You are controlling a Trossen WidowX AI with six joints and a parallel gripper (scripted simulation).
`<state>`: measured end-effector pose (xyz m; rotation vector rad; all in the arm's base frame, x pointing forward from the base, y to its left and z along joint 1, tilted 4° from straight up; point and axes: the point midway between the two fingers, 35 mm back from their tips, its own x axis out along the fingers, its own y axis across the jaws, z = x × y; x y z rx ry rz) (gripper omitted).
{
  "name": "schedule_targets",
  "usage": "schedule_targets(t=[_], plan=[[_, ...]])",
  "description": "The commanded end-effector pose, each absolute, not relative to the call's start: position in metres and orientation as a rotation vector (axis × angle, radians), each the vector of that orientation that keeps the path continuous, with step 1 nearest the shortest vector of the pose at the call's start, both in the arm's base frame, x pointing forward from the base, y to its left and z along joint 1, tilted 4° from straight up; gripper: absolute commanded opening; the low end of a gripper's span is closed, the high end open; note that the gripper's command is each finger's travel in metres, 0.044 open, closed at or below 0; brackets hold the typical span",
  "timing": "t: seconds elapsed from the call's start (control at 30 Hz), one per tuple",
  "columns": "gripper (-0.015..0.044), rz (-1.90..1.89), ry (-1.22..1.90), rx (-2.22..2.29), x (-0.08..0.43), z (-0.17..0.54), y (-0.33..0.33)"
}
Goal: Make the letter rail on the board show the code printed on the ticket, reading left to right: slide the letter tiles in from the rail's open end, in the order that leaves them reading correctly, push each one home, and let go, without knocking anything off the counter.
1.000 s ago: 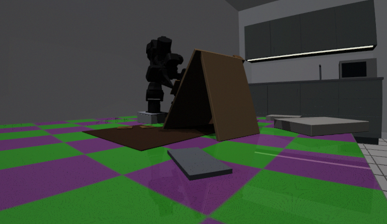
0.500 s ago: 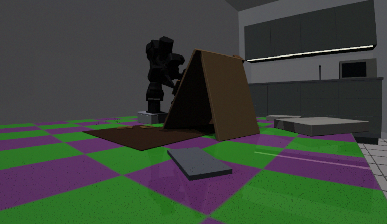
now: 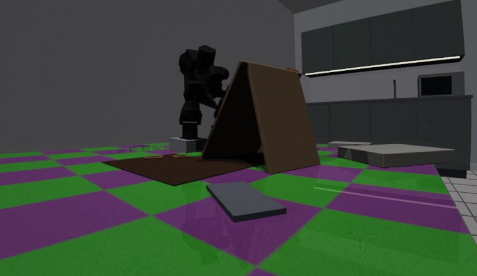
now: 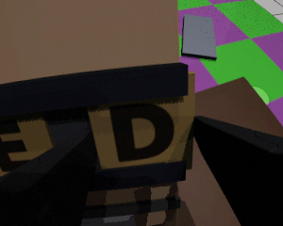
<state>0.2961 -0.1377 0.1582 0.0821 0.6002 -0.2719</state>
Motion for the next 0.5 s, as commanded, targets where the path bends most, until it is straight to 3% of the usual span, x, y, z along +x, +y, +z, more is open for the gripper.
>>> schedule_targets(t=[0.0, 0.47], plan=[[0.0, -0.275, 0.6, 0.084, 0.2965, 0.1579, -0.1355], [0.0, -0.275, 0.6, 0.085, 0.2984, 0.1577, -0.1287]])
